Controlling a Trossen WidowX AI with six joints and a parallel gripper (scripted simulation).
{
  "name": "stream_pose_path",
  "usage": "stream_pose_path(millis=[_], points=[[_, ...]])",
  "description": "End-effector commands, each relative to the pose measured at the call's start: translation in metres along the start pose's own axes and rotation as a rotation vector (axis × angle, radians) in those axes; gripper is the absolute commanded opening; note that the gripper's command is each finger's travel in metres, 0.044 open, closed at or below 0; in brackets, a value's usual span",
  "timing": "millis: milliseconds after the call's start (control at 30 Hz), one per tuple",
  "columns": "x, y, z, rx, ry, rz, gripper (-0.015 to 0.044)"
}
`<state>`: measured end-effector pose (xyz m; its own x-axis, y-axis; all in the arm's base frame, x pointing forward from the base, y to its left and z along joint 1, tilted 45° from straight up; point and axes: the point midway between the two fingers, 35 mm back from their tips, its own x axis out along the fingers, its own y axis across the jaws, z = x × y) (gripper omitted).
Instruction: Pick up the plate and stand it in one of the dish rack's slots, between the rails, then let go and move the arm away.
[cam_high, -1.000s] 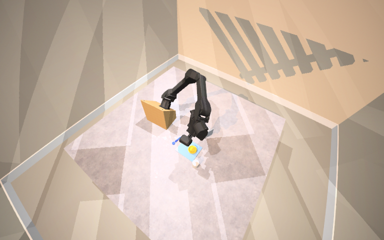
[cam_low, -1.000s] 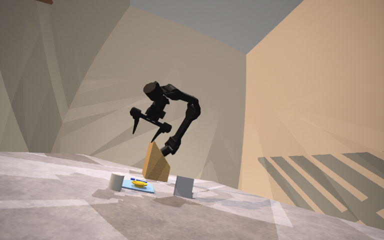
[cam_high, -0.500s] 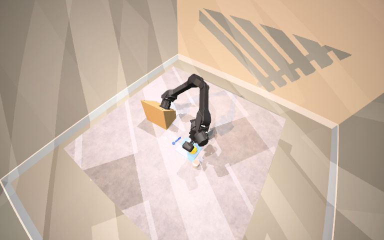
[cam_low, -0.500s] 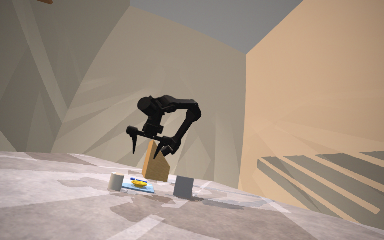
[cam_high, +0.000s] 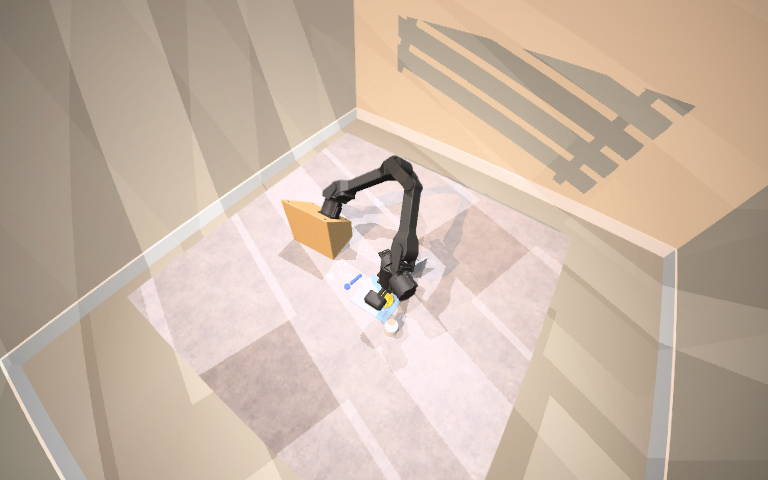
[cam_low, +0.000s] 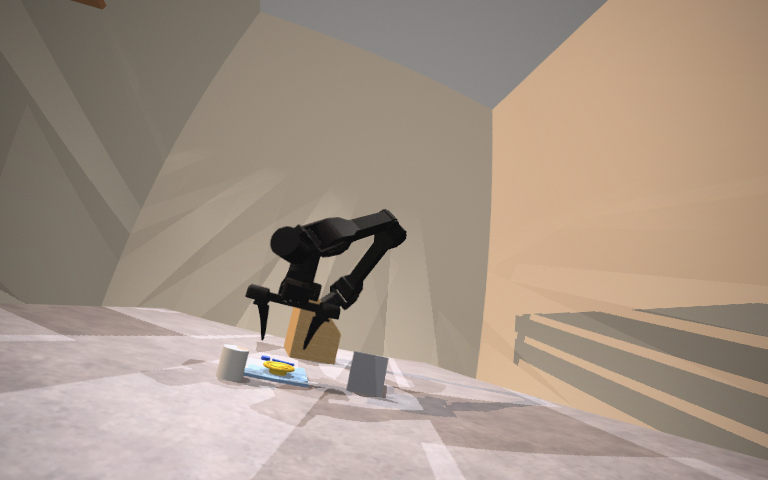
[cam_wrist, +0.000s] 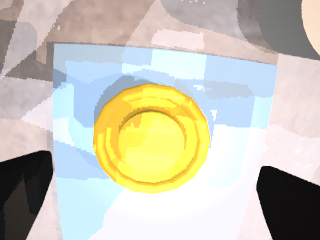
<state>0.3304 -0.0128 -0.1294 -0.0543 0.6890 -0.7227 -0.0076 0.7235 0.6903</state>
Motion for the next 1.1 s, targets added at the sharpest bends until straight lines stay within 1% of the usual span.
stream_pose_path(millis=[0,1033,1067], points=[[0.008,0.001,-0.002,0.008,0.004,0.007,0.04],[0.056,0.003,-0.006,0.008,0.005,0.01,0.04],[0.056,0.003,-0.006,0.008,0.005,0.01,0.0374]])
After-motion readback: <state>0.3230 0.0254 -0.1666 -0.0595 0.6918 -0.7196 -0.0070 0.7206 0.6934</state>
